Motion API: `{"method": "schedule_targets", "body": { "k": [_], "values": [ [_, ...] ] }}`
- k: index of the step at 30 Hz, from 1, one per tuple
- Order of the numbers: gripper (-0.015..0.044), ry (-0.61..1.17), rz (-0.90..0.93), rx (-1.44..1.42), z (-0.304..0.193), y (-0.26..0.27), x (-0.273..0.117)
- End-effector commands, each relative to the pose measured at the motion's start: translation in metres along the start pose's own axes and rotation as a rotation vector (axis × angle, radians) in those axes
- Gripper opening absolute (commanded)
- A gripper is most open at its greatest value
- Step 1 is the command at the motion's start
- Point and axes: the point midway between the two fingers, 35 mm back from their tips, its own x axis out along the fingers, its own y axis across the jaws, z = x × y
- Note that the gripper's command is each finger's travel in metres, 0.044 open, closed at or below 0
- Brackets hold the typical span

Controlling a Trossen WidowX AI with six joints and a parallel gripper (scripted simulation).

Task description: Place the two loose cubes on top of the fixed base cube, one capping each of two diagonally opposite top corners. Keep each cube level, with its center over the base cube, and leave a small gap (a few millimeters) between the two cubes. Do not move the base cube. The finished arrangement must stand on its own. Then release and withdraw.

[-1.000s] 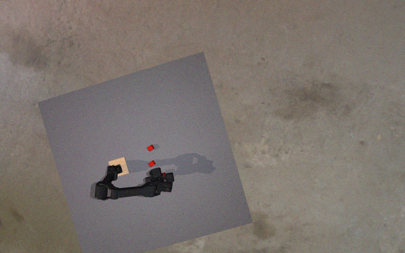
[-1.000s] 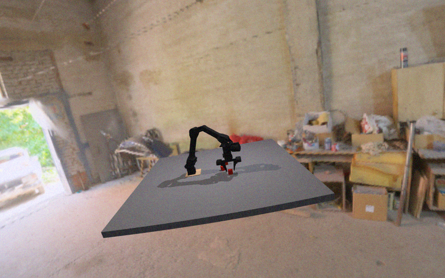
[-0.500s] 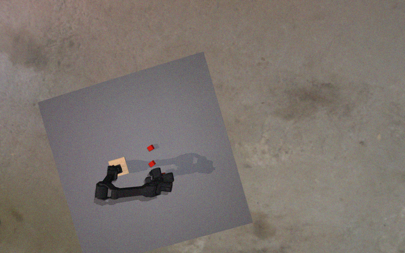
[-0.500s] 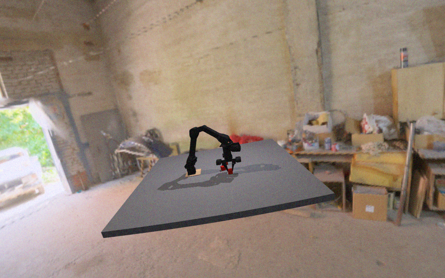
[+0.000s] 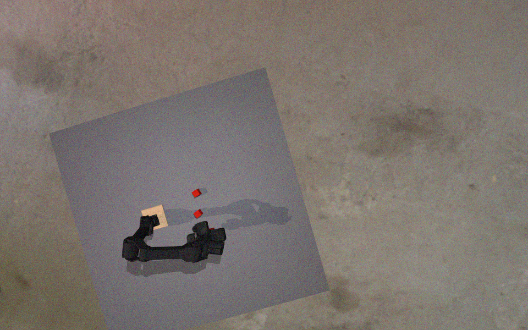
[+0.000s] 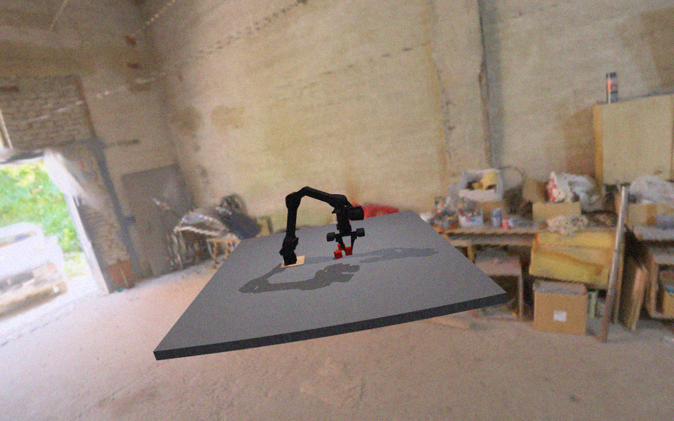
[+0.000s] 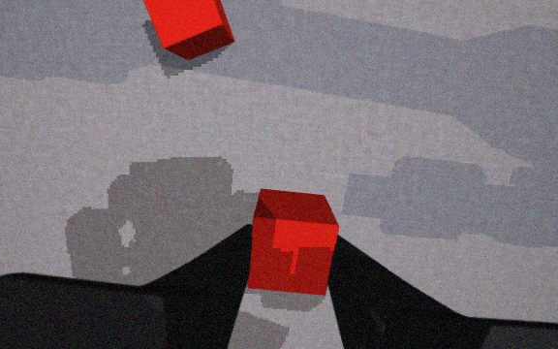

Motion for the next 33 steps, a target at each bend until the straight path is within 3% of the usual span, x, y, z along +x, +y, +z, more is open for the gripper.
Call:
{"method": "schedule_targets", "body": {
  "k": [1, 14, 33],
  "values": [
    [0.0105, 0.005, -0.001, -0.005, -0.001, 0.000, -0.016],
    [0.0105, 0.005, -0.001, -0.005, 0.001, 0.005, -0.057],
    [0.0105, 0.000, -0.002, 0.088, 0.051, -0.002, -0.048]
  ]
}}
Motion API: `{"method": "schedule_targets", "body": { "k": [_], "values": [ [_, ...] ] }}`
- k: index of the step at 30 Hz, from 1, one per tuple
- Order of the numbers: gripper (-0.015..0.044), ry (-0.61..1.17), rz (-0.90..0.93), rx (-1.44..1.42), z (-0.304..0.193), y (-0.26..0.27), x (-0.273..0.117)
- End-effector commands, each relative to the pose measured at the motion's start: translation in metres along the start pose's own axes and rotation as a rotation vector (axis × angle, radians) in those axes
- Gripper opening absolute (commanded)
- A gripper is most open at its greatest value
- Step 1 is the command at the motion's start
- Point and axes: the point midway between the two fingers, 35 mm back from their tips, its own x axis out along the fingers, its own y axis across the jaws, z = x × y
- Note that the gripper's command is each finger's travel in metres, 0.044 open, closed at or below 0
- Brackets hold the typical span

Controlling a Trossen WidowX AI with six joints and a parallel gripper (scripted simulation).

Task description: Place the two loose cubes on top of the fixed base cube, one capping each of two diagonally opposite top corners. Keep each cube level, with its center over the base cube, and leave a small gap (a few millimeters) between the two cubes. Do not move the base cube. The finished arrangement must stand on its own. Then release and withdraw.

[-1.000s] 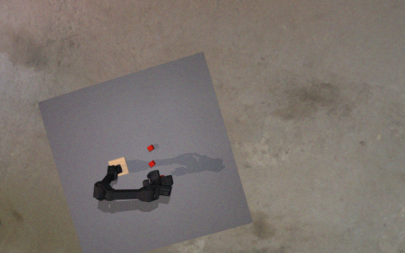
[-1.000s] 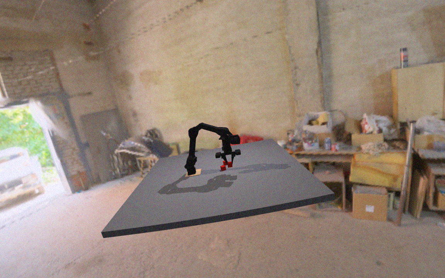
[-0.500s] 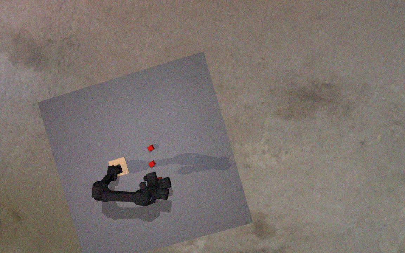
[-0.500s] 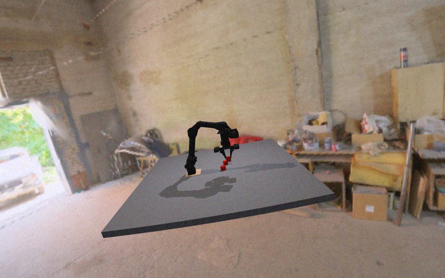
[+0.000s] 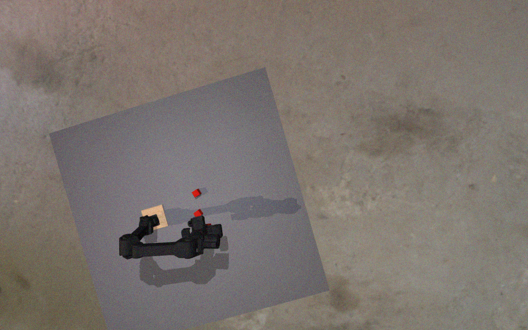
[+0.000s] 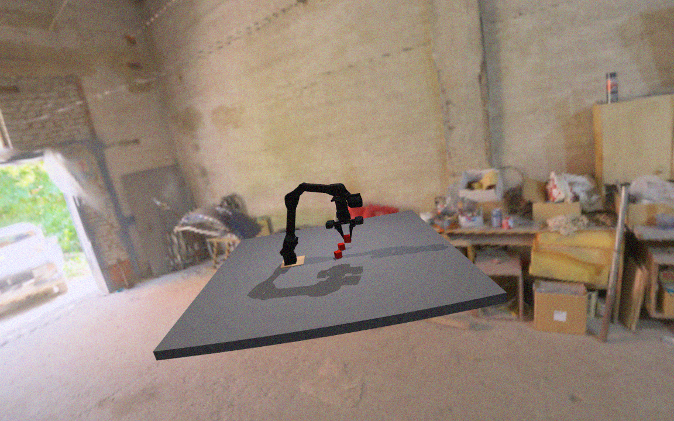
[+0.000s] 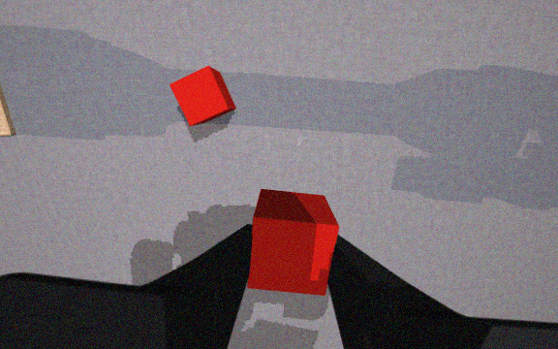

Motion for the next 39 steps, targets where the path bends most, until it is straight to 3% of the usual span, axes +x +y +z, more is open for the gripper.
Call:
{"method": "schedule_targets", "body": {
  "k": [1, 39],
  "values": [
    [0.0105, 0.003, 0.004, 0.030, 0.015, 0.001, 0.004],
    [0.0105, -0.008, 0.007, 0.256, 0.132, 0.025, 0.026]
  ]
}}
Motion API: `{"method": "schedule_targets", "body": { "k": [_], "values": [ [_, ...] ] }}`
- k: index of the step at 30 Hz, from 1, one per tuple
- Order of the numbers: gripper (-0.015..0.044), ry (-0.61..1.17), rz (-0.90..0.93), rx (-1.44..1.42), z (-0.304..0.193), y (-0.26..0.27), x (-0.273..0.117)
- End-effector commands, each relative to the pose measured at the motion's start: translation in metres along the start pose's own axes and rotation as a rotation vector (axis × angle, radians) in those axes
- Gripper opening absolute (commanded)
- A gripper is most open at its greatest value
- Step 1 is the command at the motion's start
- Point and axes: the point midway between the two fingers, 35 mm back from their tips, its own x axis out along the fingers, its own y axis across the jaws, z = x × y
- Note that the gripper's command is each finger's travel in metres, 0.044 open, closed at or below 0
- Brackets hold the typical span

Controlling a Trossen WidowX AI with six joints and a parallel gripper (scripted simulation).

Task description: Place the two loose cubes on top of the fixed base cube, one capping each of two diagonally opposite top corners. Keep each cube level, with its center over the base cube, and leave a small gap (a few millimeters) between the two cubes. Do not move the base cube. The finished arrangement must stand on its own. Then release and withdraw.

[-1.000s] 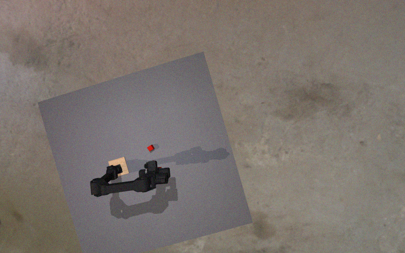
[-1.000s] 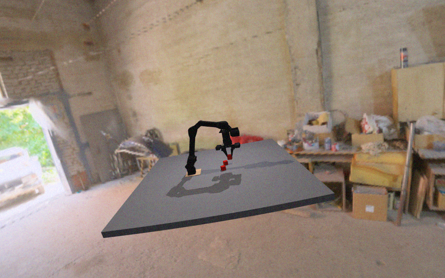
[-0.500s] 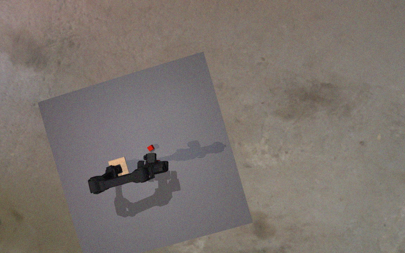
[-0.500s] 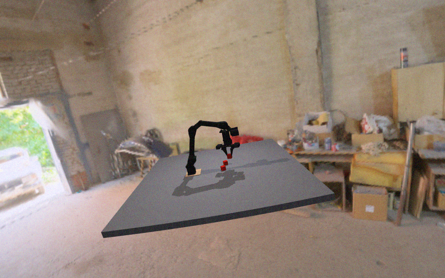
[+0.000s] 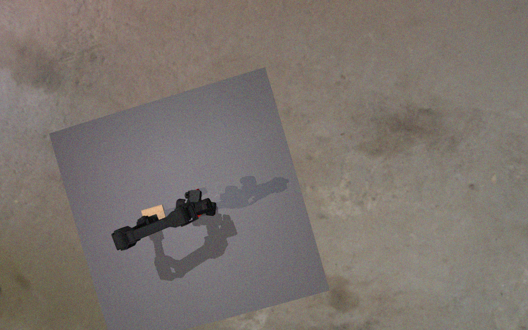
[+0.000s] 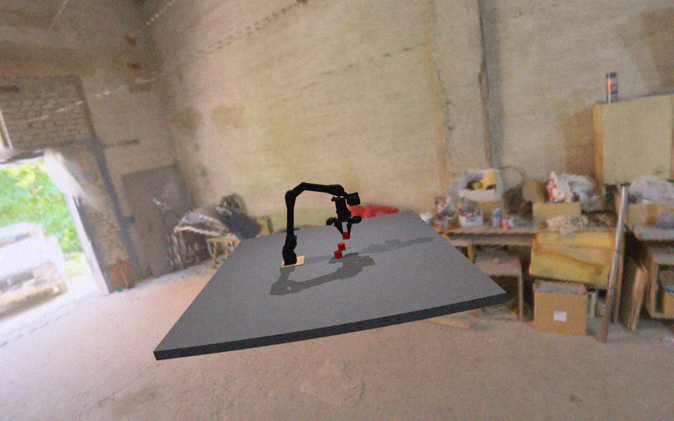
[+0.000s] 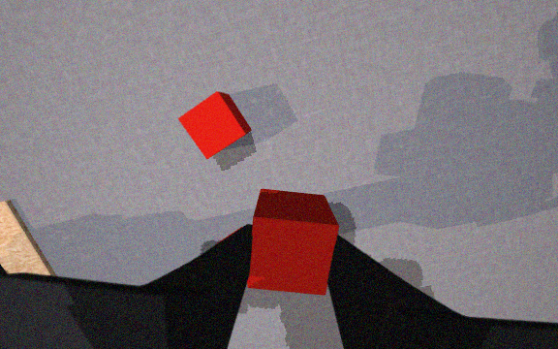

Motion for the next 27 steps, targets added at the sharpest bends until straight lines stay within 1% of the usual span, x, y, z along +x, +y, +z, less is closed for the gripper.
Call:
{"method": "schedule_targets", "body": {
  "k": [1, 21, 27],
  "values": [
    [0.0105, 0.005, 0.001, 0.030, 0.011, 0.009, 0.004],
    [0.0105, 0.000, 0.005, 0.149, 0.056, 0.051, 0.016],
    [0.0105, 0.000, 0.005, 0.158, 0.059, 0.054, 0.017]
  ]
}}
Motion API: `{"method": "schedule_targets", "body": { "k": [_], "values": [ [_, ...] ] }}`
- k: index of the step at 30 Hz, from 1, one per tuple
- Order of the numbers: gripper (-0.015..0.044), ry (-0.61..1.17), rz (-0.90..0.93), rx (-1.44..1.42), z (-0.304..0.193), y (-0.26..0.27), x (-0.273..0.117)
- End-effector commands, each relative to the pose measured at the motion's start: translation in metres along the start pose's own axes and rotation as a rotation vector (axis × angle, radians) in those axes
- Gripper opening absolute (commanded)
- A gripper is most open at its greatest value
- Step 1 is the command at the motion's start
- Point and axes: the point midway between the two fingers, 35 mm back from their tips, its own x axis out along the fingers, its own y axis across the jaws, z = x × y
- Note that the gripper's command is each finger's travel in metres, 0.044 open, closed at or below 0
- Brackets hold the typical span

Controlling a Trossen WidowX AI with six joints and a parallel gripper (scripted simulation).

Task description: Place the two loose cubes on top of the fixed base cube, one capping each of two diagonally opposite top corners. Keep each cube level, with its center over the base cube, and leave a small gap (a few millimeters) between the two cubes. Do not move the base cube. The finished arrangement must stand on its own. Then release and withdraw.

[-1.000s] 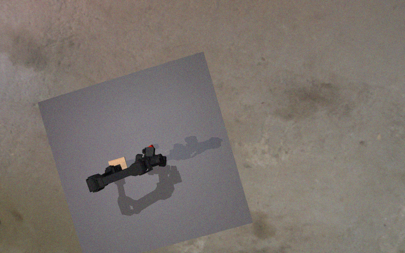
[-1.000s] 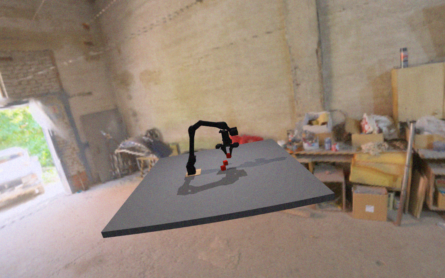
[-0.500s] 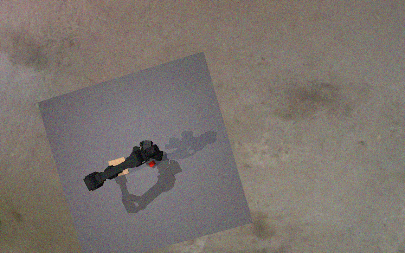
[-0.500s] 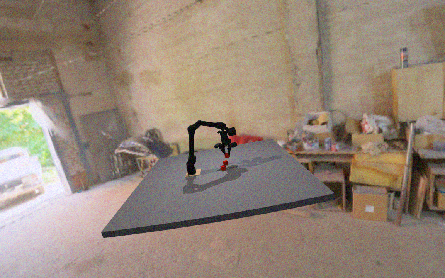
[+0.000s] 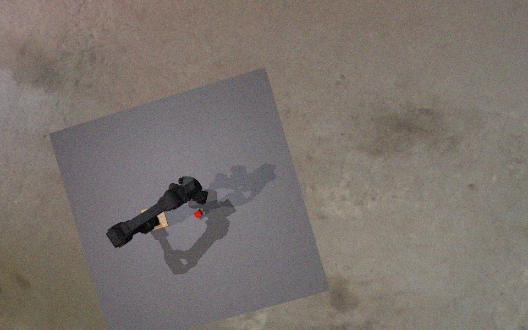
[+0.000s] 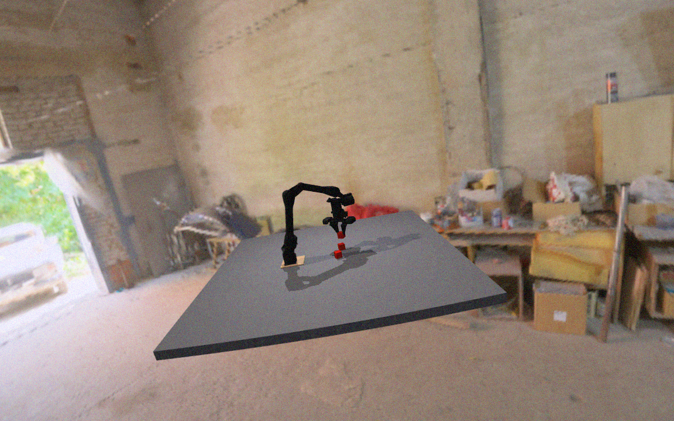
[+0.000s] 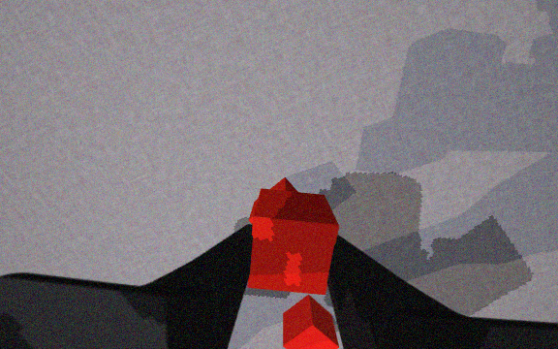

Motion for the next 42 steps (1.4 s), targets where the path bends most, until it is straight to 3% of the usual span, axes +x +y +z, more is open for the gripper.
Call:
{"method": "schedule_targets", "body": {
  "k": [1, 42],
  "values": [
    [0.0105, 0.004, -0.002, 0.013, 0.001, 0.003, 0.002],
    [0.0105, 0.004, -0.002, 0.013, 0.000, 0.002, 0.030]
  ]
}}
